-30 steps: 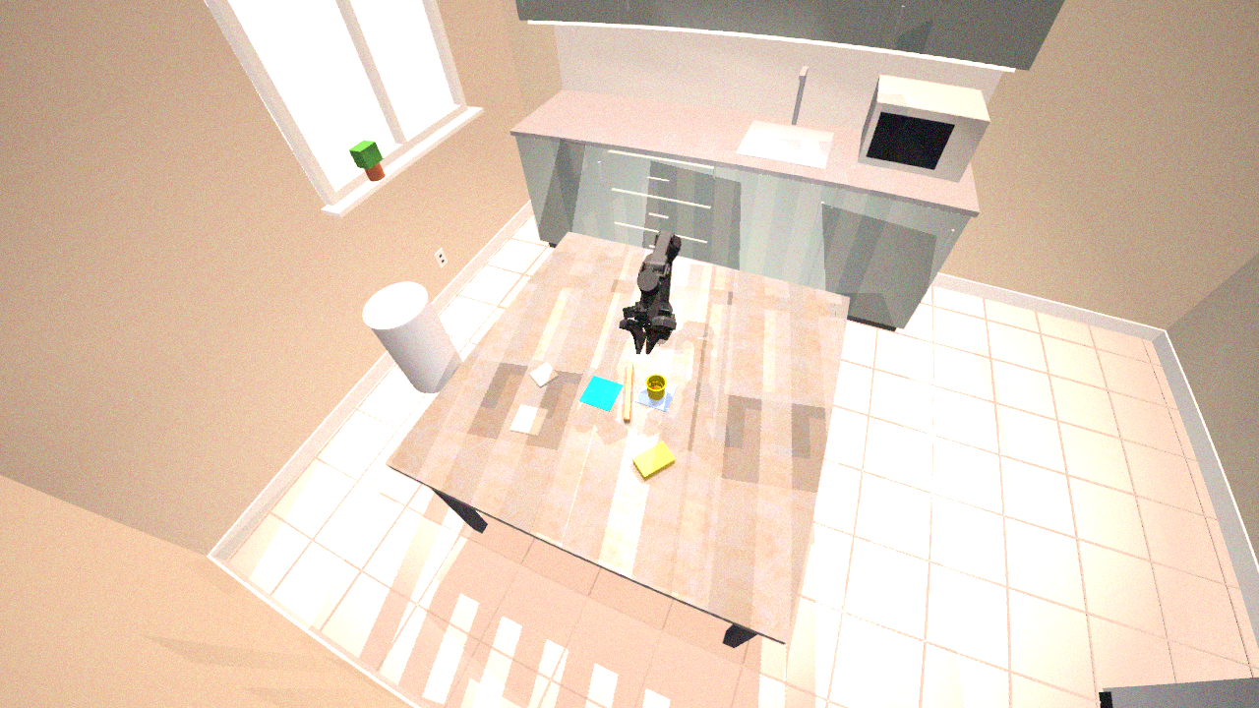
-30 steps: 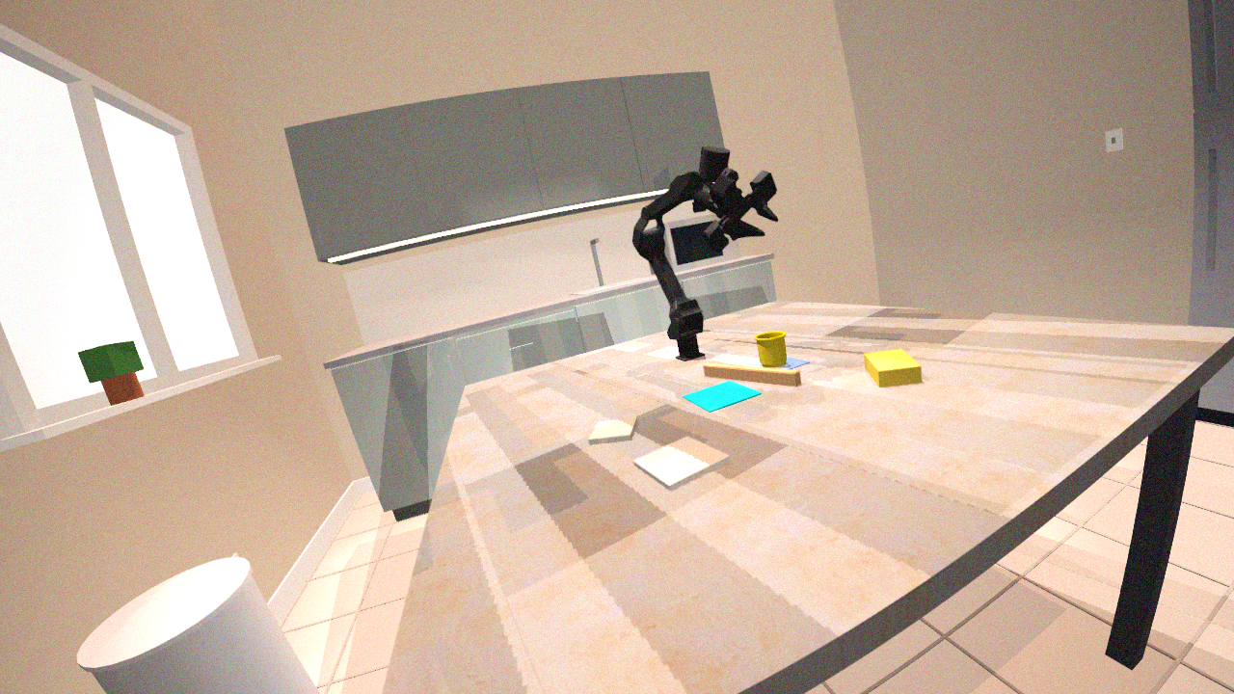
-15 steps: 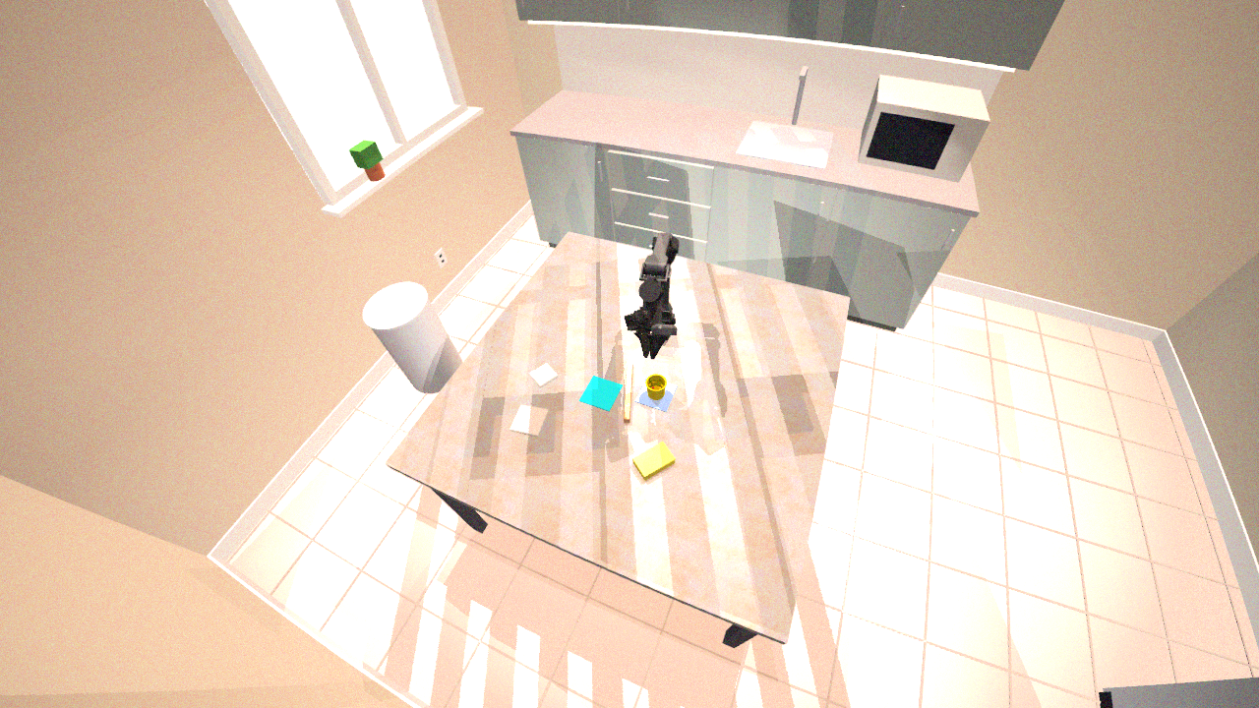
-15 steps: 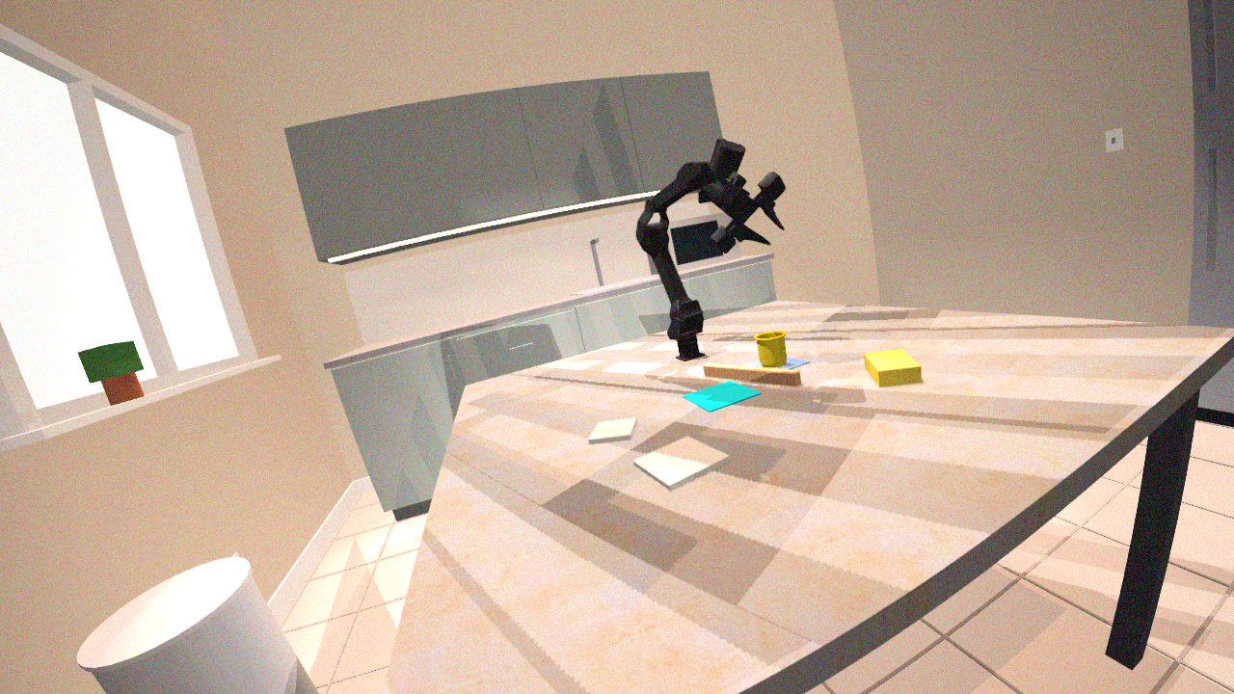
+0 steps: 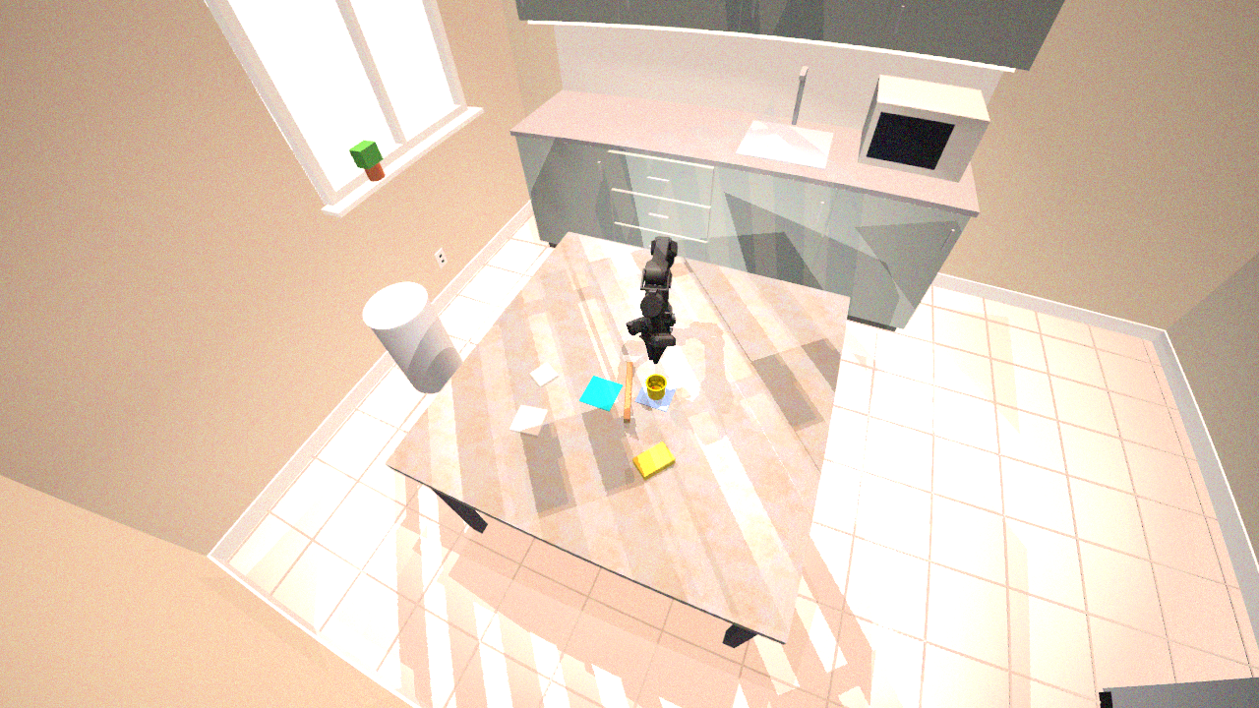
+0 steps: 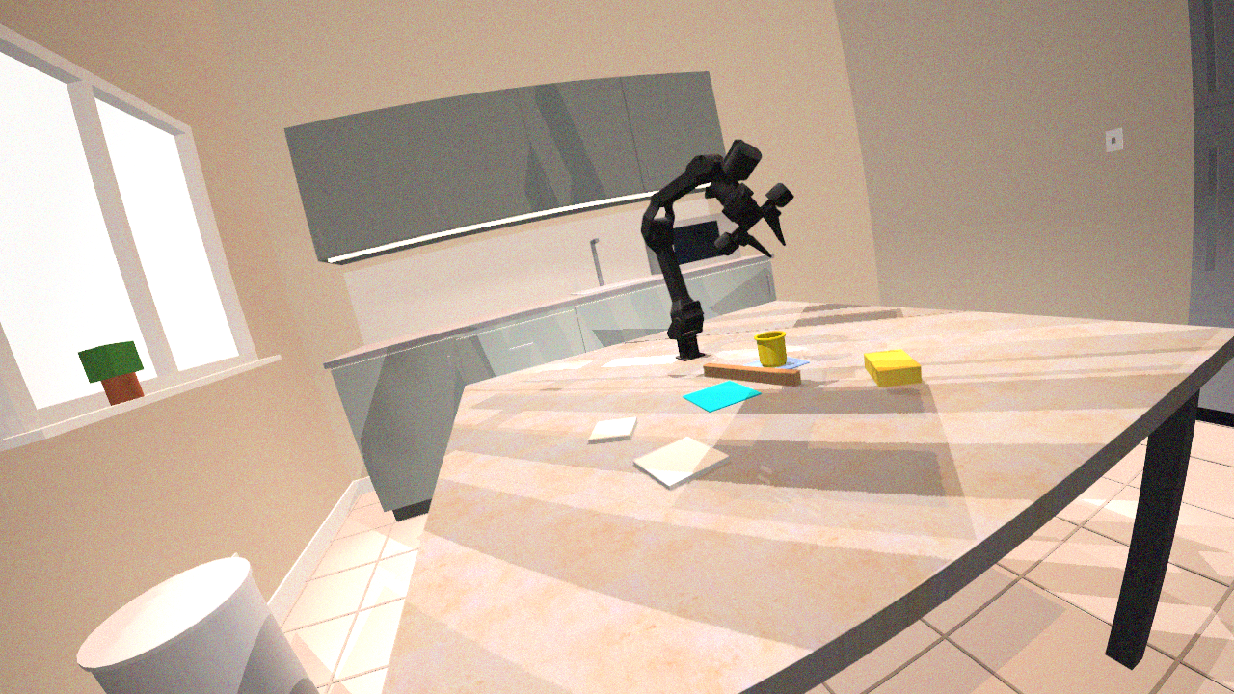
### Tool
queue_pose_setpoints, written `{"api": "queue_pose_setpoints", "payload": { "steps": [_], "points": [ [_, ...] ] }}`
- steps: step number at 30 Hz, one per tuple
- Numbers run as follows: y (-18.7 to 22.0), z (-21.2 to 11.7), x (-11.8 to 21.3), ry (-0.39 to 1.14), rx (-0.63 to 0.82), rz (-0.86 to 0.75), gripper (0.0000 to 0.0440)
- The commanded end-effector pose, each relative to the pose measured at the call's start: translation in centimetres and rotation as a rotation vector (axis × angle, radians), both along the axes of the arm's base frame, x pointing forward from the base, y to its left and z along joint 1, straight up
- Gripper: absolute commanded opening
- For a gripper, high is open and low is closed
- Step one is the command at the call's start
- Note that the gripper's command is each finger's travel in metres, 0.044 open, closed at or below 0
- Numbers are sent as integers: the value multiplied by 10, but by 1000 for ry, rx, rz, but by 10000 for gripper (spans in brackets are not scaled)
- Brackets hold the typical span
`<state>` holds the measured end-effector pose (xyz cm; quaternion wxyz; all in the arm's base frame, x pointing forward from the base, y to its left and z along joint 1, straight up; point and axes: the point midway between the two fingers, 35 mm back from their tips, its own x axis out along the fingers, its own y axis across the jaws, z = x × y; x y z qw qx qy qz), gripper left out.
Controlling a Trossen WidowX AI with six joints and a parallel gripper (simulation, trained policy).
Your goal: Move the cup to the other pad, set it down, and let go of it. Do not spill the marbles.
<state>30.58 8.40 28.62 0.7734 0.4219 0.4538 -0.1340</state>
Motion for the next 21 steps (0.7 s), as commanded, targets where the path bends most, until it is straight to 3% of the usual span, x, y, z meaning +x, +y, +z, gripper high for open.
{"api": "queue_pose_setpoints", "payload": {
  "steps": [1,21],
  "points": [
    [1,-9,-2,71,4,-26,156],
    [-9,-62,-20,389,-75,-120,158]
  ]
}}
